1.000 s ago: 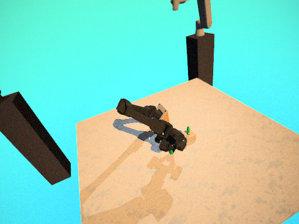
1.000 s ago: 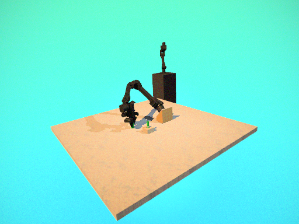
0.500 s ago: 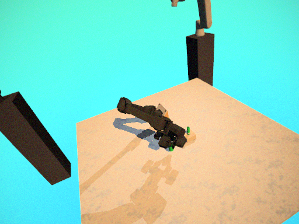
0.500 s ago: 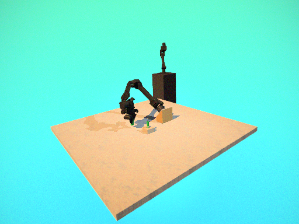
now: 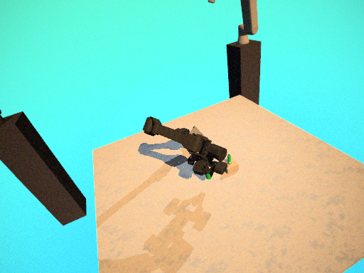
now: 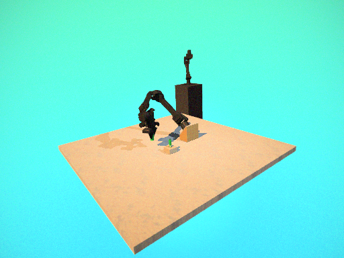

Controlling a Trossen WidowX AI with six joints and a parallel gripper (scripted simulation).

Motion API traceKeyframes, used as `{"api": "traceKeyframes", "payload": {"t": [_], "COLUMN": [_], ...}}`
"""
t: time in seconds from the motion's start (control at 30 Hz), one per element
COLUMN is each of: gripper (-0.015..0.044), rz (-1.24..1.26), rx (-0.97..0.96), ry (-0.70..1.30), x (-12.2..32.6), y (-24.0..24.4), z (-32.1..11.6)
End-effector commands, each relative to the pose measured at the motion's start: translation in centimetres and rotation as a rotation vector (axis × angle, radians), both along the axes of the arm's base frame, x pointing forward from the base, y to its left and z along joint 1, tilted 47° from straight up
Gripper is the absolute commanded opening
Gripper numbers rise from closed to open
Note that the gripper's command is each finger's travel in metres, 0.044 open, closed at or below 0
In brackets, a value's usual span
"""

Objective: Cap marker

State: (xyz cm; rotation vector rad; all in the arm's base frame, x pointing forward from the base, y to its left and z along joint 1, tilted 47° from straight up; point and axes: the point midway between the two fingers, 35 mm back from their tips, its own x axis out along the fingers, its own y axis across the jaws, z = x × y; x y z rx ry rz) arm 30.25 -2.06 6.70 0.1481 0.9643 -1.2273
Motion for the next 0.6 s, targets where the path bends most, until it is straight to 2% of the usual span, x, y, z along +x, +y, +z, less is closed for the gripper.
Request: {"api": "traceKeyframes", "payload": {"t": [0.0,0.57], "gripper": [0.0000,0.0000], "rz": [0.006,0.019], "rx": [0.014,0.035], "ry": [0.000,0.008], "x": [0.0,-1.3], "y": [1.7,7.9], "z": [-0.7,-3.7]}}
